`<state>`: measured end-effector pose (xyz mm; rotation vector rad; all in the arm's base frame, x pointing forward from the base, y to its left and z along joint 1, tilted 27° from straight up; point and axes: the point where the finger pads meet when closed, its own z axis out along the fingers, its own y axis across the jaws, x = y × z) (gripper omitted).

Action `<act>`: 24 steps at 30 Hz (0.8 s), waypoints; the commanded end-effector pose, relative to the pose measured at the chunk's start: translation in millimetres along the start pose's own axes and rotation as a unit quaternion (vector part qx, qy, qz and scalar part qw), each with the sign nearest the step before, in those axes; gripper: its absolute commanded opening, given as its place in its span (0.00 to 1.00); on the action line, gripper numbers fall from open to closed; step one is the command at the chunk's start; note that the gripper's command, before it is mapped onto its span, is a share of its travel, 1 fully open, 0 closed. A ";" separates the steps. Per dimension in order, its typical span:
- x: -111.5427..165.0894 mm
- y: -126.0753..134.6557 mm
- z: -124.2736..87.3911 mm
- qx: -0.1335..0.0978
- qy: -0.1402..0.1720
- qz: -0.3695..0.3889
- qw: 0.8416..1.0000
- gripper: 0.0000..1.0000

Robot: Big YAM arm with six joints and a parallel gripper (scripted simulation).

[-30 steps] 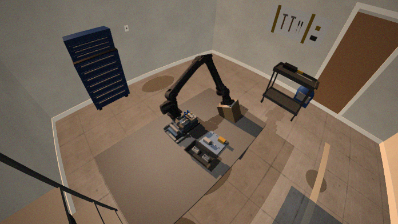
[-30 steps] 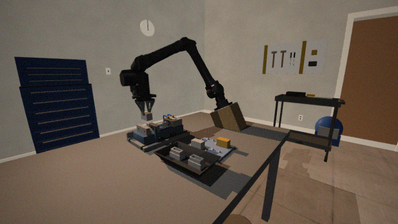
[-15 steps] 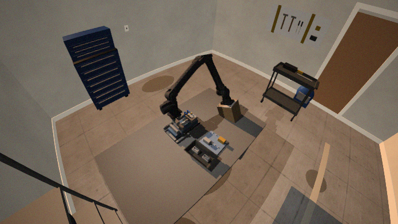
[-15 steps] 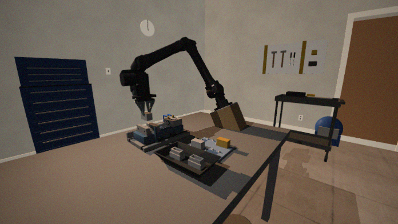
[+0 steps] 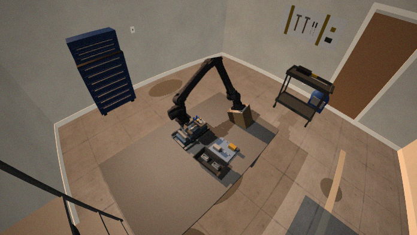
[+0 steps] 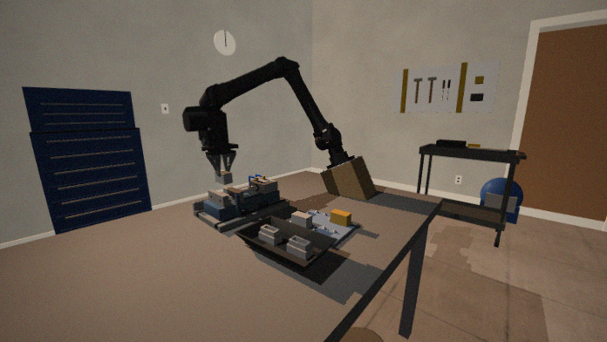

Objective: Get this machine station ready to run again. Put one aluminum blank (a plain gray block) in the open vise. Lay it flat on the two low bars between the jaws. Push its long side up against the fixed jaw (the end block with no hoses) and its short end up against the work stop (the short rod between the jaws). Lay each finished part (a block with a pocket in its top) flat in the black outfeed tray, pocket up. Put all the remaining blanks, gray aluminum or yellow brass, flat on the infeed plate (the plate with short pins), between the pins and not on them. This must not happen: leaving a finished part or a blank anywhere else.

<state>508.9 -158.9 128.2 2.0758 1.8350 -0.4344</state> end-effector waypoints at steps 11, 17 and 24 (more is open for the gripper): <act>5.1 26.7 -27.2 -0.037 -0.002 0.001 0.999 0.00; 5.9 27.8 -23.6 -0.038 -0.002 -0.001 0.999 0.00; 6.0 25.6 -18.9 -0.038 -0.002 -0.004 0.999 0.00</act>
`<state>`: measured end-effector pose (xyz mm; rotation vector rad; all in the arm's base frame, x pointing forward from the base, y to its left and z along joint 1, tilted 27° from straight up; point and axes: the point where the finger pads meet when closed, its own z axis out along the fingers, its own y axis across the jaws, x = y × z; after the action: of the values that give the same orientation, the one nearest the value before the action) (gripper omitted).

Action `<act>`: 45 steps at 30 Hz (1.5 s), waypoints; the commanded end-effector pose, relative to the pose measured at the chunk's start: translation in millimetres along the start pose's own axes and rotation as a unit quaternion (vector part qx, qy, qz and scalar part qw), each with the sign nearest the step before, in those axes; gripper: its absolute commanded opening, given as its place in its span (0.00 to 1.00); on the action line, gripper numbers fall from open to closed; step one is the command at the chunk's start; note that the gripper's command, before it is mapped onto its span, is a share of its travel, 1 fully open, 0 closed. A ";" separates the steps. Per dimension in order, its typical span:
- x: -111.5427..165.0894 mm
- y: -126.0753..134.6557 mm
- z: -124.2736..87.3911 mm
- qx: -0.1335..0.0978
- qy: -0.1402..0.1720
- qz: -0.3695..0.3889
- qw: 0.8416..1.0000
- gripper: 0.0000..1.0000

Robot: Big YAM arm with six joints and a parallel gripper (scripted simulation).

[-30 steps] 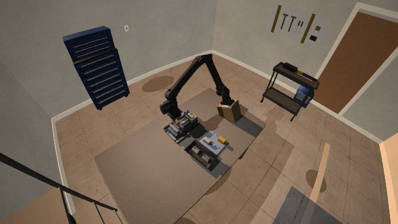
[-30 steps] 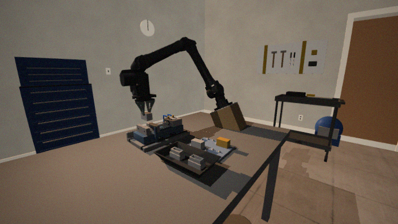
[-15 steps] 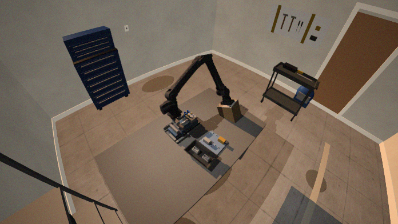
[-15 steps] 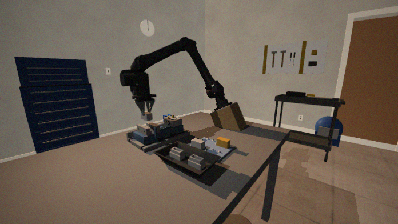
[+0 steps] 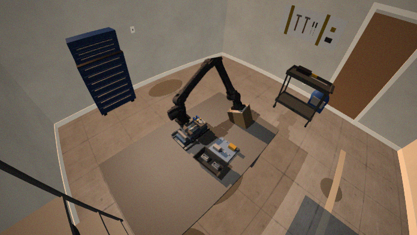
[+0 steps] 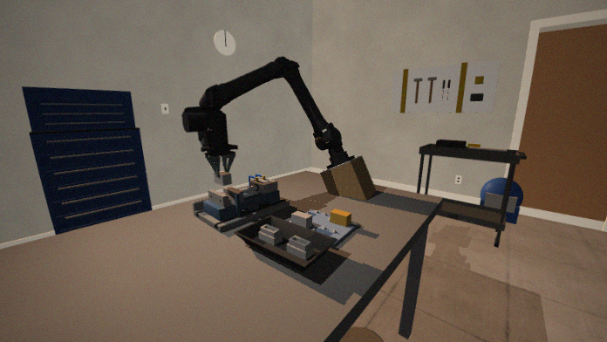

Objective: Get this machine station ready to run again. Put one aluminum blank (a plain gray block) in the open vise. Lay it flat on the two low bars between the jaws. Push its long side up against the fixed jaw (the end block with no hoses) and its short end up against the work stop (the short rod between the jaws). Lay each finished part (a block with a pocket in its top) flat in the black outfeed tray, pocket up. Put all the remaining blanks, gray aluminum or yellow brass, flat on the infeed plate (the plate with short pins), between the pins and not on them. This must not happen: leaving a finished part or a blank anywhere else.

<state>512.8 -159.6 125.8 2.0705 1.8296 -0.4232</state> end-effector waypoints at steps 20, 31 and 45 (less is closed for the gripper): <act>-1.0 12.5 -2.0 -0.024 -0.002 -0.001 1.000 0.00; -1.5 5.5 14.1 -0.008 -0.001 -0.001 1.000 0.00; -7.9 14.0 -2.4 -0.026 -0.002 0.006 1.000 0.00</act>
<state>514.4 -161.8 108.8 2.0604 1.8430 -0.4269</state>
